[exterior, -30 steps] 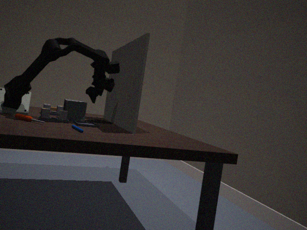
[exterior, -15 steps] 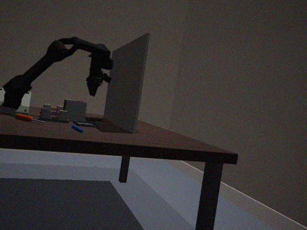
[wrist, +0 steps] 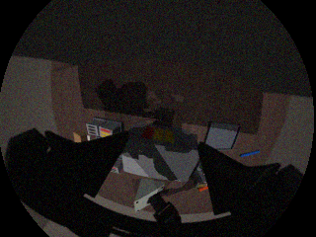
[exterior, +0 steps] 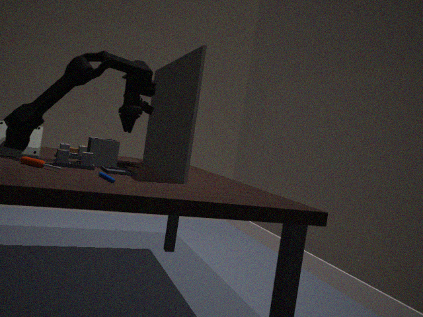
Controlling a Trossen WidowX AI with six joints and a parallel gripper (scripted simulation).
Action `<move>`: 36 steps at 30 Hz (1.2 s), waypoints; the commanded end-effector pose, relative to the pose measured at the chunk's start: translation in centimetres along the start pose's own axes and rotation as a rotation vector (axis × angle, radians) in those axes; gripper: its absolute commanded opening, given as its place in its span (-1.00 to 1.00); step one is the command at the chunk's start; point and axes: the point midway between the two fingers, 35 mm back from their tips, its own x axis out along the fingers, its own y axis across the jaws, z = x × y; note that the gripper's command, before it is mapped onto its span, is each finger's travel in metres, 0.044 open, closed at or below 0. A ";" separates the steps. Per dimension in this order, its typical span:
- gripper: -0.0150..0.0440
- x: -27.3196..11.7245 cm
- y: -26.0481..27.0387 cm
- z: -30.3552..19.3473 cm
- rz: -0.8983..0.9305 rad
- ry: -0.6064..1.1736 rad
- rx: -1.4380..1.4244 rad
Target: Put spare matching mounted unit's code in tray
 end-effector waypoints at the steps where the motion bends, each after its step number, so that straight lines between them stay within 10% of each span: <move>1: 1.00 0.0 0.2 -0.1 -0.004 0.001 -0.027; 17: 1.00 -0.1 15.7 -6.8 0.015 0.004 -1.484; 29: 1.00 0.0 15.9 -6.9 0.015 0.005 -1.501; 36: 0.53 3.5 15.4 -6.5 0.014 0.005 -1.500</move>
